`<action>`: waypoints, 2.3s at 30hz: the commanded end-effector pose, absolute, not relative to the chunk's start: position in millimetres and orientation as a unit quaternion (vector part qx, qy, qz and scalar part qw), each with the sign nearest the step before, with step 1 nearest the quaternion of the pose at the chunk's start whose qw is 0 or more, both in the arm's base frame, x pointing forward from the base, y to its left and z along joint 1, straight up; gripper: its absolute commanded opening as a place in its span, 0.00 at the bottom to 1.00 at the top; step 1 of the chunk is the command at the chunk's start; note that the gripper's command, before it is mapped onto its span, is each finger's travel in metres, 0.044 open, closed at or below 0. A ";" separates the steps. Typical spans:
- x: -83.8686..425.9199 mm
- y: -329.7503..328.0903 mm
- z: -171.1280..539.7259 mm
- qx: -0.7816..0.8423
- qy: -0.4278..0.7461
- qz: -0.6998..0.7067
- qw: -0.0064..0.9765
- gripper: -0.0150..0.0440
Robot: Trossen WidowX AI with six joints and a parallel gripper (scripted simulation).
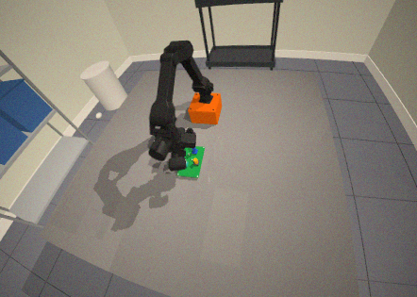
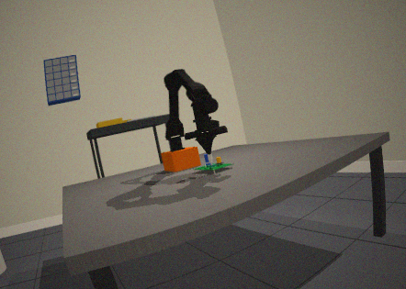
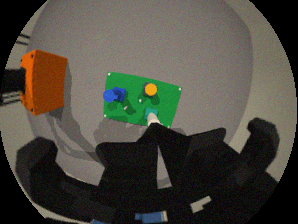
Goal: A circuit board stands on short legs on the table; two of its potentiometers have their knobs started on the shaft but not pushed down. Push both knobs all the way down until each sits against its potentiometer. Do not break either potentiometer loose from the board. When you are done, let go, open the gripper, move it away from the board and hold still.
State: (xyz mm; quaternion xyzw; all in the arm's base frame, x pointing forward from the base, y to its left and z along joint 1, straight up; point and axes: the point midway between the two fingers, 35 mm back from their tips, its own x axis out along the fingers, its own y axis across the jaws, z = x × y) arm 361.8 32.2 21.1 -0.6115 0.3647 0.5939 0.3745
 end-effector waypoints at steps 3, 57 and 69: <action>361.9 32.5 20.9 -0.612 0.363 0.595 0.374 0.25; 362.1 32.5 12.3 -0.612 0.363 0.595 0.374 0.25; 362.2 32.5 9.3 -0.612 0.363 0.595 0.374 0.25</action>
